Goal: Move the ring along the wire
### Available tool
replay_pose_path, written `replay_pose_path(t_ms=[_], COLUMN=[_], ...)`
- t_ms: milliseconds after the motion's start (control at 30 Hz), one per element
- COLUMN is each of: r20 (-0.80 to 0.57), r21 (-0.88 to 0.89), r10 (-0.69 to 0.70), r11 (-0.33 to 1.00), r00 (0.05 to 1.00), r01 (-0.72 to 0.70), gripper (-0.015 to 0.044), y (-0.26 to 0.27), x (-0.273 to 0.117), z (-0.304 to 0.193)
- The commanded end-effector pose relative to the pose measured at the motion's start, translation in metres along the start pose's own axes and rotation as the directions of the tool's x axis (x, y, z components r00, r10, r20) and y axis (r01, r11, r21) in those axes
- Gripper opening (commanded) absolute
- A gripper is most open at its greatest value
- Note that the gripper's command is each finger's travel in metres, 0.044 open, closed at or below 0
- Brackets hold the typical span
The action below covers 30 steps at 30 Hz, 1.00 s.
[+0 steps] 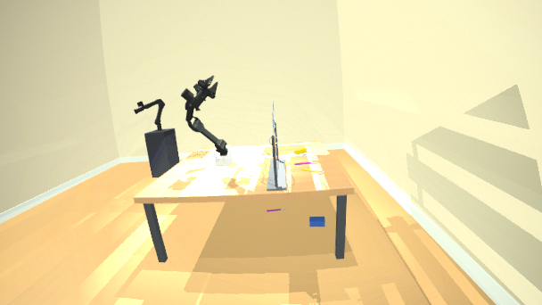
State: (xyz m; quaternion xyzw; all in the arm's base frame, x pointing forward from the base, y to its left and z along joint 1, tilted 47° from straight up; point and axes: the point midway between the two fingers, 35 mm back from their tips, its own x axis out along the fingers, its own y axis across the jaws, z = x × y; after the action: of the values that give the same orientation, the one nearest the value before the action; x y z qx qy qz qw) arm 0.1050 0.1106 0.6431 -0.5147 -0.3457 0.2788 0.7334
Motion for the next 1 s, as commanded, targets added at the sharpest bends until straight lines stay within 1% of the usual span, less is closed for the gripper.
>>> replay_pose_path(t_ms=[0, 100, 267, 333, 433, 600, 767, 967], r20=[-0.002, -0.029, -0.114, -0.151, -0.227, -0.347, -0.463, -0.584], r21=[0.001, 0.013, 0.042, 0.053, 0.076, 0.116, 0.157, 0.201], r10=[-0.001, -0.012, -0.031, -0.03, -0.025, -0.018, -0.011, -0.001], r11=[1.0, 1.0, 0.998, 0.998, 0.996, 0.991, 0.983, 0.969], r00=[1.0, 0.999, 0.993, 0.988, 0.974, 0.938, 0.887, 0.812], r01=[0.001, 0.013, 0.036, 0.038, 0.044, 0.062, 0.094, 0.146], gripper=[0.0374, 0.0295, 0.0164, 0.016, 0.016, 0.016, 0.016, 0.016], y=[0.0, -0.002, -0.005, -0.005, -0.004, 0.001, 0.014, 0.033], x=[0.0, 0.004, 0.012, 0.014, 0.011, -0.007, -0.043, -0.106], z=[-0.001, -0.019, -0.073, -0.097, -0.149, -0.232, -0.313, -0.394])
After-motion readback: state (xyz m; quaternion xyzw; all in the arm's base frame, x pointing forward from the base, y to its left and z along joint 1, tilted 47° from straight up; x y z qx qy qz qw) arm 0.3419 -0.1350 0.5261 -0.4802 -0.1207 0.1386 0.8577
